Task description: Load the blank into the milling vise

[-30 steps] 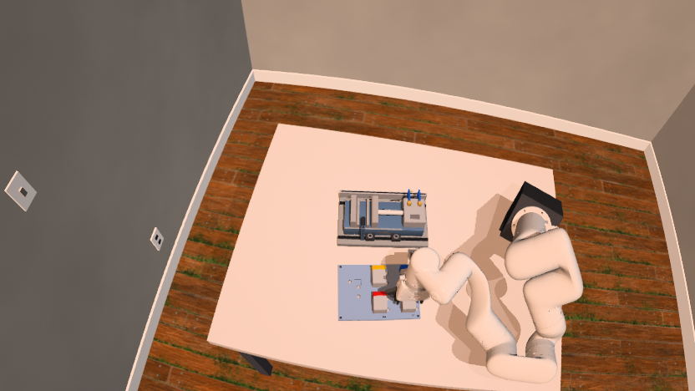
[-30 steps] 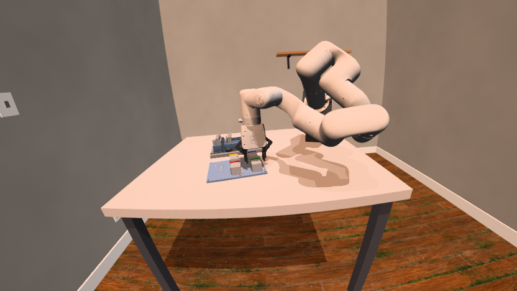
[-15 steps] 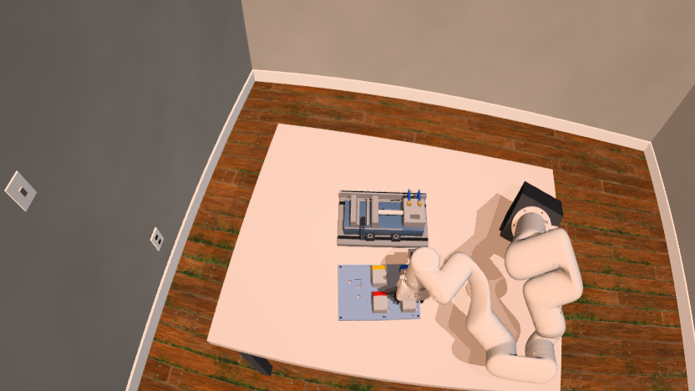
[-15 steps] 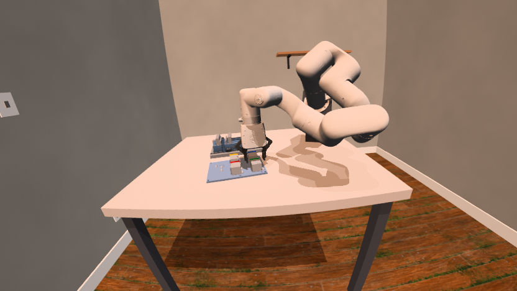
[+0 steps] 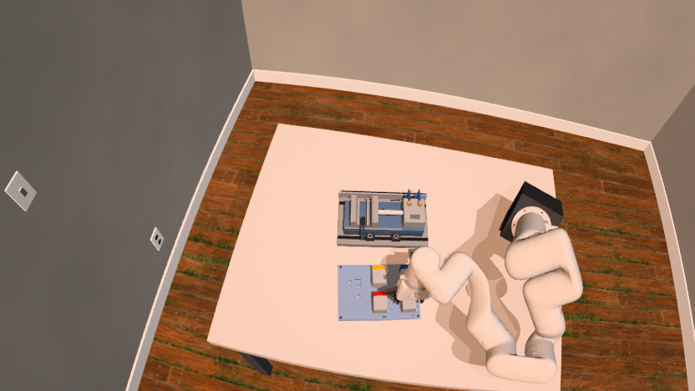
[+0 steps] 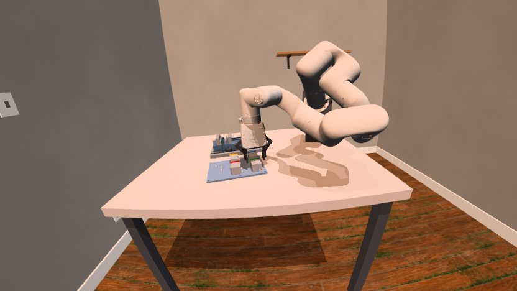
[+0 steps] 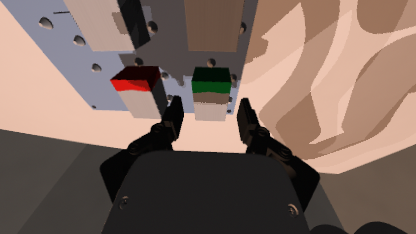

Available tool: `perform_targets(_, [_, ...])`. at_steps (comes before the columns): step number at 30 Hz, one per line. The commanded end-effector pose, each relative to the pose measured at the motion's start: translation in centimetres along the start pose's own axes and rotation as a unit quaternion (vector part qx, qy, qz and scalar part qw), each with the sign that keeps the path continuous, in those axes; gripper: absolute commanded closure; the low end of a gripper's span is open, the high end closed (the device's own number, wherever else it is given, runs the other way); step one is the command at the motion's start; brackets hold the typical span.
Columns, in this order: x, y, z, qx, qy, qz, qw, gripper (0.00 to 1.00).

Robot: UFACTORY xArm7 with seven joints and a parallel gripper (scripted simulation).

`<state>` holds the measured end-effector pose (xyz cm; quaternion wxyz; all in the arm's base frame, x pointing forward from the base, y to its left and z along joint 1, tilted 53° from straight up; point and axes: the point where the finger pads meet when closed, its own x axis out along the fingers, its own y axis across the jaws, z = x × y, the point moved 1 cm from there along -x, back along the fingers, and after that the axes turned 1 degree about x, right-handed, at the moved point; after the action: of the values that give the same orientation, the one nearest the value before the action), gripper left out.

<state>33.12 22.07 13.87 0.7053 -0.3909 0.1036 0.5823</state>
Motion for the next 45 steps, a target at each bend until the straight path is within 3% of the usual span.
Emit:
perform_targets(1, [0.0,0.0,0.0,0.000,0.000,-0.001,1.000,0.24])
perform_targets(45, [1.6,0.0,0.0,0.000,0.000,-0.001,1.000,0.24])
